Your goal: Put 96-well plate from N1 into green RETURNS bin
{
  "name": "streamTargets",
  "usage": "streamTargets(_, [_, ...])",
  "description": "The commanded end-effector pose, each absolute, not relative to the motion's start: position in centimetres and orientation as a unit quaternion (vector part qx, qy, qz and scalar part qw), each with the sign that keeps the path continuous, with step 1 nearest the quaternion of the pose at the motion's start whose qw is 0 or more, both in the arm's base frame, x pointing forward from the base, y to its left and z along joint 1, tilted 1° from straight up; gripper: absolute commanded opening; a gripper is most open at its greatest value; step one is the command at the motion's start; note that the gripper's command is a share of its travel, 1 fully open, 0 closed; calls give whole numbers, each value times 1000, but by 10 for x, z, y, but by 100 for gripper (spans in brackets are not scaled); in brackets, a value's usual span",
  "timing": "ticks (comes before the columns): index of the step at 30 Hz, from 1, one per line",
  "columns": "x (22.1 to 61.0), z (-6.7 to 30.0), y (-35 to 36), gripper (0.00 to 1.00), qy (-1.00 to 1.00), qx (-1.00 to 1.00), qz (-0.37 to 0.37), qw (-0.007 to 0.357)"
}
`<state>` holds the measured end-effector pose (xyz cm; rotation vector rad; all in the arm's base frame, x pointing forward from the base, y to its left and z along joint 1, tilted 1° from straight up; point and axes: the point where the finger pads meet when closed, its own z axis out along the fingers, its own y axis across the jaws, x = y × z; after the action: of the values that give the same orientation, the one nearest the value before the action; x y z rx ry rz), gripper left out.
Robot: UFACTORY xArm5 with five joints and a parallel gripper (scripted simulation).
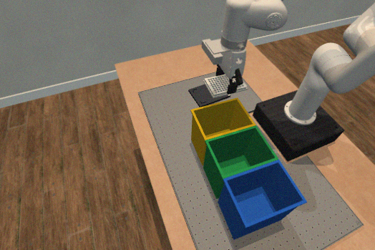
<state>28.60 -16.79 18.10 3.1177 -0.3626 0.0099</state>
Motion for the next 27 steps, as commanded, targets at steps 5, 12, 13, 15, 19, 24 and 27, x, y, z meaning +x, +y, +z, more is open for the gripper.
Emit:
streamTargets(5, [297,182,-147,0,-116,993,6,2])
streamTargets(12, [307,182,-126,0,-116,993,6,2])
streamTargets(13, [308,182,-123,0,-116,993,6,2])
streamTargets(15, [311,182,-117,0,-116,993,6,2])
streamTargets(19, [315,182,-108,0,-116,993,6,1])
streamTargets(24, [321,181,-95,0,-116,993,7,1])
streamTargets(27, [325,181,-86,0,-116,993,7,1])
